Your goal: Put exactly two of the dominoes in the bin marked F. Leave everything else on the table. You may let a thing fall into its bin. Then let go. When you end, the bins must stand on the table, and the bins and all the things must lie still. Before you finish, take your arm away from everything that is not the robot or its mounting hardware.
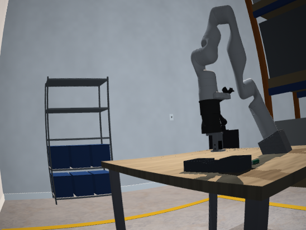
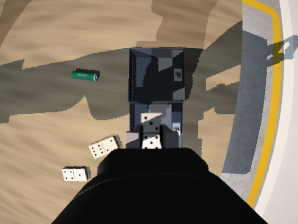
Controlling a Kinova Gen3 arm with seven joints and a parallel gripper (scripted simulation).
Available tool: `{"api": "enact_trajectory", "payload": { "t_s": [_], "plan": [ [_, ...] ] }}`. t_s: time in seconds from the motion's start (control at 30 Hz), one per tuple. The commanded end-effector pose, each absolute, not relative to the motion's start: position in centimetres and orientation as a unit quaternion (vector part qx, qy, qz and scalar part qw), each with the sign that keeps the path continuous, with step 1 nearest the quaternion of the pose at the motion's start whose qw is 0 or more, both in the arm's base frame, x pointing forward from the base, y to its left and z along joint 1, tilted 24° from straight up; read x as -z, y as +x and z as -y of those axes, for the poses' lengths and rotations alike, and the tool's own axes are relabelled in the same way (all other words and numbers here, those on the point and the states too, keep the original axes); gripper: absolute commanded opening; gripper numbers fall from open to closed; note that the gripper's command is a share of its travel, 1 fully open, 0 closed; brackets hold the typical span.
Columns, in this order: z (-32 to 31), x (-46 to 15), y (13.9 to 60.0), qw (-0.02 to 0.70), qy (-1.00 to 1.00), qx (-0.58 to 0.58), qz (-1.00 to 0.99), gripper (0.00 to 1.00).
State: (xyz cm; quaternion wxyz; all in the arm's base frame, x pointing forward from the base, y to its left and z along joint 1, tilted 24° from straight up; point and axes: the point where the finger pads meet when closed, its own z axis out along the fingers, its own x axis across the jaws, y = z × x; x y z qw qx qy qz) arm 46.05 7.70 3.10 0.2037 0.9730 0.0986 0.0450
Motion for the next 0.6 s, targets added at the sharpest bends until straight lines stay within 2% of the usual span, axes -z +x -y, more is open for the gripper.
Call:
{"api": "enact_trajectory", "payload": {
  "t_s": [0.0,0.57],
  "plan": [
    [-7.4,-3.4,46.3,0.201,0.973,-0.043,-0.1,0.49],
    [-7.3,-2.3,46.2,0.201,0.974,-0.045,-0.098,0.49]
  ]
}}
